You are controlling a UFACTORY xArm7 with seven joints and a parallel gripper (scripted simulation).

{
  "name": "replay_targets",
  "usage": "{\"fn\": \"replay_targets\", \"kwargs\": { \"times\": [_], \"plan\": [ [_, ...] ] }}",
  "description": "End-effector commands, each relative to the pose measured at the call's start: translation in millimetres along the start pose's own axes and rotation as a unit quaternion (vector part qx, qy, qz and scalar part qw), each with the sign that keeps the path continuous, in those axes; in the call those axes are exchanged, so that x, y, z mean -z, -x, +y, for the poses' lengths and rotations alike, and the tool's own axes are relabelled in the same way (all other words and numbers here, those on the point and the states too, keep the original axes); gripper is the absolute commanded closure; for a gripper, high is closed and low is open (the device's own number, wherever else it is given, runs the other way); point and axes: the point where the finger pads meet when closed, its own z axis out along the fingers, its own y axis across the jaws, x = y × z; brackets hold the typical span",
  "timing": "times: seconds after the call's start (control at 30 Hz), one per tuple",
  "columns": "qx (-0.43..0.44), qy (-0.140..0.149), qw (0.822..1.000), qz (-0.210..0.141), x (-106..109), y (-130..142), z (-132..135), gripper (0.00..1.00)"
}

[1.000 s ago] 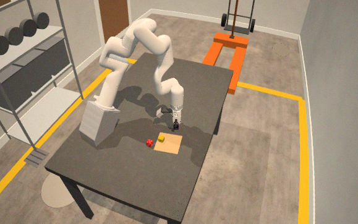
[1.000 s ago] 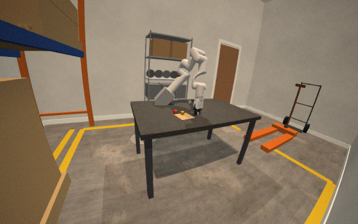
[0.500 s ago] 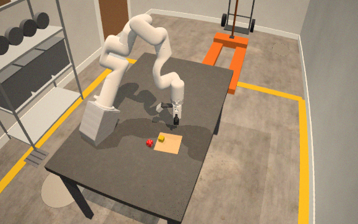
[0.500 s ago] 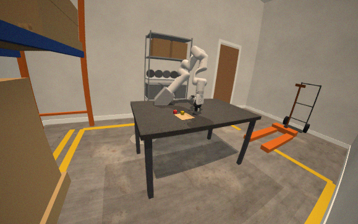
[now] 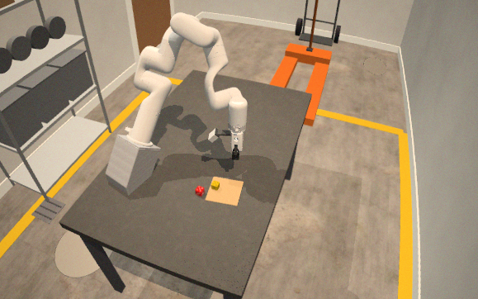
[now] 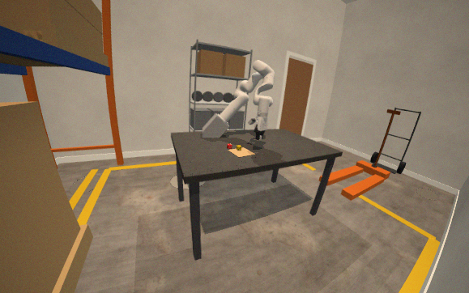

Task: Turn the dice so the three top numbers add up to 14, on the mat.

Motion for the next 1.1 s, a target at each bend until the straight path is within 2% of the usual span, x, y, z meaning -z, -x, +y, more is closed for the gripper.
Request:
{"fn": "replay_targets", "kwargs": {
  "times": [0.0,0.43,0.5,0.6,0.7,0.73,0.8,0.93,1.07],
  "plan": [
    [0.000,-0.006,1.000,-0.009,12,-1,2,0.73],
    [-0.005,-0.005,1.000,-0.012,14,0,-2,0.73],
    [-0.021,-0.003,1.000,-0.018,20,2,-15,0.73],
    [-0.065,0.000,0.998,-0.027,27,-1,-51,0.73],
    [-0.101,0.001,0.995,-0.026,27,-11,-82,0.73],
    [-0.101,0.001,0.995,-0.026,27,-11,-82,0.73],
    [-0.132,-0.001,0.991,-0.019,23,-25,-109,0.73],
    [-0.153,-0.003,0.988,-0.012,19,-36,-126,0.73],
    [-0.160,-0.004,0.987,-0.010,17,-40,-132,0.73]
  ]
}}
